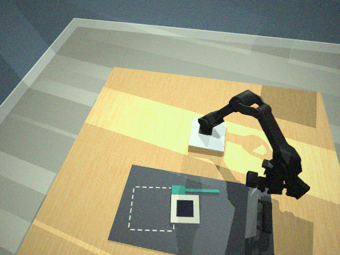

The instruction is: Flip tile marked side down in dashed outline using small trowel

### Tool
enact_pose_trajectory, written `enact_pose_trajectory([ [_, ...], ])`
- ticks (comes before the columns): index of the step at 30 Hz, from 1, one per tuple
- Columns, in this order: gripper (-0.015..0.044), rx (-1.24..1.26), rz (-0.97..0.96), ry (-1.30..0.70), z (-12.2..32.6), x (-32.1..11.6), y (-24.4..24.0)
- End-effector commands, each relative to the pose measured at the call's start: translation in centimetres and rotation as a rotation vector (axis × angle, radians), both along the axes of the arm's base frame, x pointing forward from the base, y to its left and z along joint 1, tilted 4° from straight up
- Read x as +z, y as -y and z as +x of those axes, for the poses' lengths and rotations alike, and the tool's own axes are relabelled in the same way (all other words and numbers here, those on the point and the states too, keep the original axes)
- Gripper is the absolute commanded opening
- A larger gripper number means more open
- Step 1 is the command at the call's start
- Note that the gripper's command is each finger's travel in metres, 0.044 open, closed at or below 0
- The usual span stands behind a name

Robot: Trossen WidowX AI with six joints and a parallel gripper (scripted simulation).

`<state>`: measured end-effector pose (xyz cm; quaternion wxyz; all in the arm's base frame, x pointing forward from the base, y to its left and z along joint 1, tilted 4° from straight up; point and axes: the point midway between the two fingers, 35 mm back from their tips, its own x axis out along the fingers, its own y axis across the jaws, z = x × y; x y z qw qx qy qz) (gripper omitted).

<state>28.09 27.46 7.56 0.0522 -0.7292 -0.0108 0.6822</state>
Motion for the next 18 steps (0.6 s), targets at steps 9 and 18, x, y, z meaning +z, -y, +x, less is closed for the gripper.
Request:
enact_pose_trajectory([
  [9, 0.0100, 0.002, -0.005, -0.007, -0.1, -0.5, 2.7],
  [18, 0.0100, 0.002, -0.007, -0.007, -0.2, -0.7, 4.4],
])
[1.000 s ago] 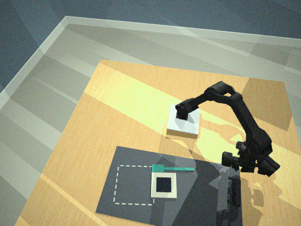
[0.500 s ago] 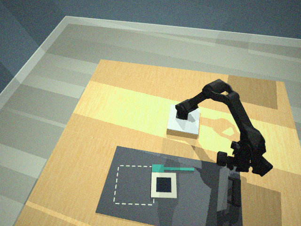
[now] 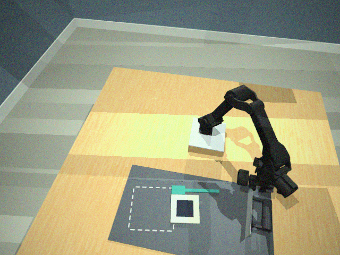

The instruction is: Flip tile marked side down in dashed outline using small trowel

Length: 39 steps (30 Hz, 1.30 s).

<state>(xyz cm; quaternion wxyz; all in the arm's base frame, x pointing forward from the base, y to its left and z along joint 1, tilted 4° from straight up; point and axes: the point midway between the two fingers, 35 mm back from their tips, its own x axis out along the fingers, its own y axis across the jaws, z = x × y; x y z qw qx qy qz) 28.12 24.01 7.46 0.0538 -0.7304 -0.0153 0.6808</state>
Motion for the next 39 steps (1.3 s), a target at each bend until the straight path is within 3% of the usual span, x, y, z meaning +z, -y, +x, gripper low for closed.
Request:
enact_pose_trajectory([
  [1, 0.0100, -0.002, -0.015, -0.011, -0.2, -0.6, 1.1],
  [22, 0.0100, -0.002, -0.020, -0.011, -0.5, -1.1, 6.5],
  [39, 0.0100, -0.003, -0.015, -0.007, 0.0, 0.1, 2.9],
])
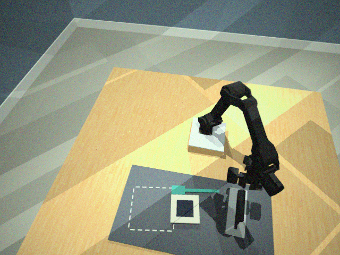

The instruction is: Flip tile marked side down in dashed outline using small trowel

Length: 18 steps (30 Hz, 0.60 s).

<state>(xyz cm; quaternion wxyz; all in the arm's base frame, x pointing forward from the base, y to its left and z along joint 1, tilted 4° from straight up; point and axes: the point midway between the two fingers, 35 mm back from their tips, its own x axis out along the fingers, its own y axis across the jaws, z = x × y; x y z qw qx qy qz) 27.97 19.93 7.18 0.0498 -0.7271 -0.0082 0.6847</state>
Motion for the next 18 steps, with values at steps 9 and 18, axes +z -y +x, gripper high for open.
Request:
enact_pose_trajectory([
  [9, 0.0100, 0.002, 0.003, 0.001, 0.0, 1.5, -5.3],
  [18, 0.0100, 0.003, 0.005, 0.000, -0.3, 2.1, -7.3],
])
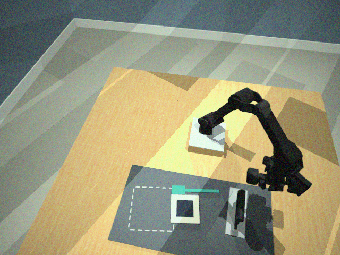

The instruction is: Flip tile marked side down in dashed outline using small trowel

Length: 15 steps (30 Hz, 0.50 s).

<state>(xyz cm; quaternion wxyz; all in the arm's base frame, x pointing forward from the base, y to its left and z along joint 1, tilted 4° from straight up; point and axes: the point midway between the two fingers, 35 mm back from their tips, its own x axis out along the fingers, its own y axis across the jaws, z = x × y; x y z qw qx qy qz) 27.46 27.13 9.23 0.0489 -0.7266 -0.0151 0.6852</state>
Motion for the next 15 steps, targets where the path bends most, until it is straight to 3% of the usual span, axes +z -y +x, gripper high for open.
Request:
enact_pose_trajectory([
  [1, 0.0100, -0.005, -0.002, 0.001, 0.11, 0.00, -0.01],
  [8, 0.0100, -0.003, 0.000, 0.000, 0.09, -0.01, 0.05],
  [12, 0.0000, -0.003, 0.000, 0.000, 0.09, -0.01, 0.05],
  [15, 0.0000, -0.003, 0.000, 0.000, 0.09, -0.01, 0.05],
])
